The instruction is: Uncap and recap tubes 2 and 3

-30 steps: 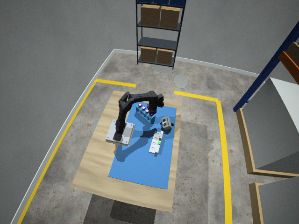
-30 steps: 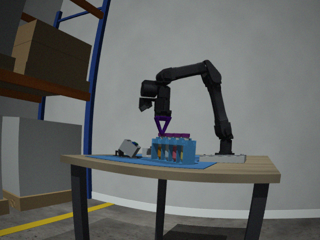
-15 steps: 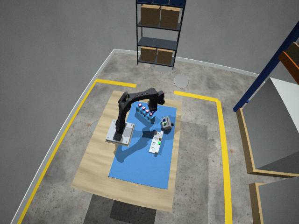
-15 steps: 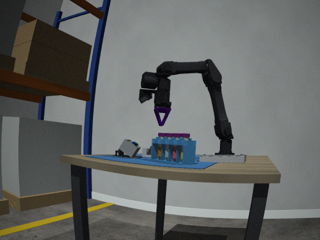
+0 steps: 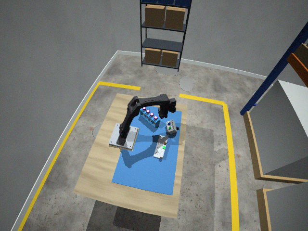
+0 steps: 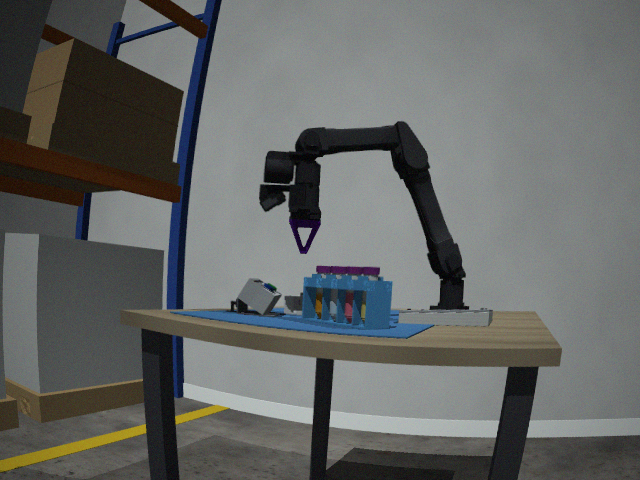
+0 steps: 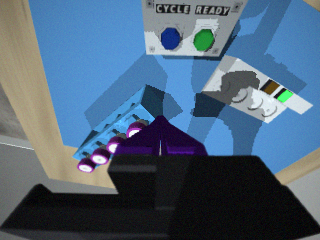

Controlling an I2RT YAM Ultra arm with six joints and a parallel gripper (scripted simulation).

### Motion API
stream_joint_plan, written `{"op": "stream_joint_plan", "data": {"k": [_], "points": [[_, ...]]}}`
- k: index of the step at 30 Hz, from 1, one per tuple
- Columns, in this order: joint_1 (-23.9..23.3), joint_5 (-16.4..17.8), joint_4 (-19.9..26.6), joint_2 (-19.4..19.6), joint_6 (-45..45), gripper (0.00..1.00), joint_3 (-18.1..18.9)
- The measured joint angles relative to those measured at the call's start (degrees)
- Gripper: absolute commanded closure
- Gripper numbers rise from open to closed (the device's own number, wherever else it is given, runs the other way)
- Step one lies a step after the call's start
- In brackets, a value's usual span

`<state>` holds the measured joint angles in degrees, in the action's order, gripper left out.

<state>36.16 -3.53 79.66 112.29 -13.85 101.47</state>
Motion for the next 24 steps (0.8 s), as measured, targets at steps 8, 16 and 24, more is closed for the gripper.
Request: {"op": "stream_joint_plan", "data": {"k": [8, 16, 24], "points": [[-1.01, 0.11, 0.39, 1.73, 2.19, 1.00, 1.90], [-7.06, 0.11, -0.98, 10.88, 7.13, 1.00, 8.55], [-10.47, 0.09, -2.23, 16.76, 10.88, 1.00, 13.90]]}}
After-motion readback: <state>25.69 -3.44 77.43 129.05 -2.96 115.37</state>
